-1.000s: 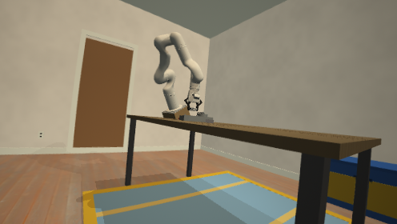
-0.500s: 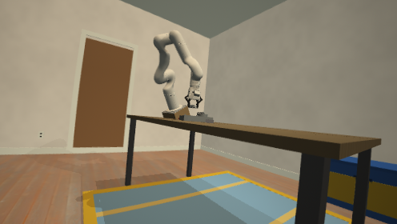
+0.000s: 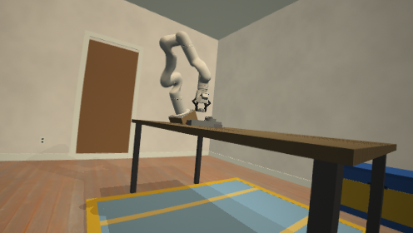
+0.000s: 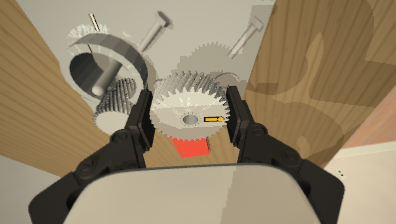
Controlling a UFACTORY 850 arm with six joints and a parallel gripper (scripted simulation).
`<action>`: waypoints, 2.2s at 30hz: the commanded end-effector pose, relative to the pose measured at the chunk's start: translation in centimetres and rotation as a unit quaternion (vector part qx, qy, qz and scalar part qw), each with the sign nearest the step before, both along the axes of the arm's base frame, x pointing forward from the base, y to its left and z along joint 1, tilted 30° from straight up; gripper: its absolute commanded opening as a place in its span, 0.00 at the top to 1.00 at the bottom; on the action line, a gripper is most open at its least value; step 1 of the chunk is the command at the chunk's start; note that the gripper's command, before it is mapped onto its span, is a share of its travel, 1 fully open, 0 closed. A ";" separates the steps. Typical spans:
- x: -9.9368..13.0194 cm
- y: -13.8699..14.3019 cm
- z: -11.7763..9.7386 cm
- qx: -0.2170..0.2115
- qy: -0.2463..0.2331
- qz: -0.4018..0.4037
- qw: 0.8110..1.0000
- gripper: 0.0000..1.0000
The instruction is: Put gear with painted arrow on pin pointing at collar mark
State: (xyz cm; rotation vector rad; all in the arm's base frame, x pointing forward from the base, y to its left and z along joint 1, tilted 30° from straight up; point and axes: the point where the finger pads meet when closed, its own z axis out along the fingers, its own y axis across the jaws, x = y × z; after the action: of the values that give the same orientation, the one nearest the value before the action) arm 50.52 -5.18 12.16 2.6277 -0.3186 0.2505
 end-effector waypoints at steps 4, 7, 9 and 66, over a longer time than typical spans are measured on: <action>0.1 0.0 0.1 0.000 -0.001 0.000 1.000 1.00; 0.3 0.7 -0.2 0.000 -0.001 0.000 1.000 1.00; 1.0 3.3 -1.6 0.001 -0.001 0.000 1.000 1.00; 1.8 8.5 -4.4 -0.036 0.144 0.262 0.954 1.00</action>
State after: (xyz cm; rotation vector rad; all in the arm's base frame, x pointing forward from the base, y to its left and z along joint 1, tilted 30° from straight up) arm 52.22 3.24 7.74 2.5958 0.3658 0.0856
